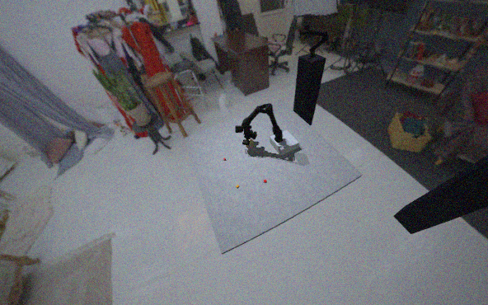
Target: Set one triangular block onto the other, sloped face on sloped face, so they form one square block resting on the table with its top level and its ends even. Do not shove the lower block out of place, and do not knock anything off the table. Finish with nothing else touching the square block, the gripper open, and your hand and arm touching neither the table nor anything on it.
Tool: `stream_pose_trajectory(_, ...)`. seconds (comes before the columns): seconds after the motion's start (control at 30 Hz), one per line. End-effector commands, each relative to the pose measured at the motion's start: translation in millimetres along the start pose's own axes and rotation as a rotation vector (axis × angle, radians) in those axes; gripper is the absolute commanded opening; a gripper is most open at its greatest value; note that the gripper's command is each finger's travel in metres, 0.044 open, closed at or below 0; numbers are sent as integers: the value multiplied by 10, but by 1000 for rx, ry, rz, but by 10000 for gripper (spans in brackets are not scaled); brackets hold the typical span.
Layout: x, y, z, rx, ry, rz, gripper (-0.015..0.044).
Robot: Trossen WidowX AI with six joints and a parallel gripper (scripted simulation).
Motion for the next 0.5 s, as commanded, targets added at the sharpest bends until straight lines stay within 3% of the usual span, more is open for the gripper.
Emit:
stream_pose_trajectory(0.0,0,-1,0,0,0,0,263)
stream_pose_trajectory(0.23,0,-1,0,0,0,0,440)
stream_pose_trajectory(0.47,0,-1,0,0,0,0,440)
Point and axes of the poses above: the point midway between the two fingers, 35 mm back from their tips, its own x axis out along the fingers, its own z axis across the jaws, y = z × x, the point moved 10 cm from there along -x, back along the fingers, and after that the axes turned 5 degrees about -x, right-handed, at the moved point
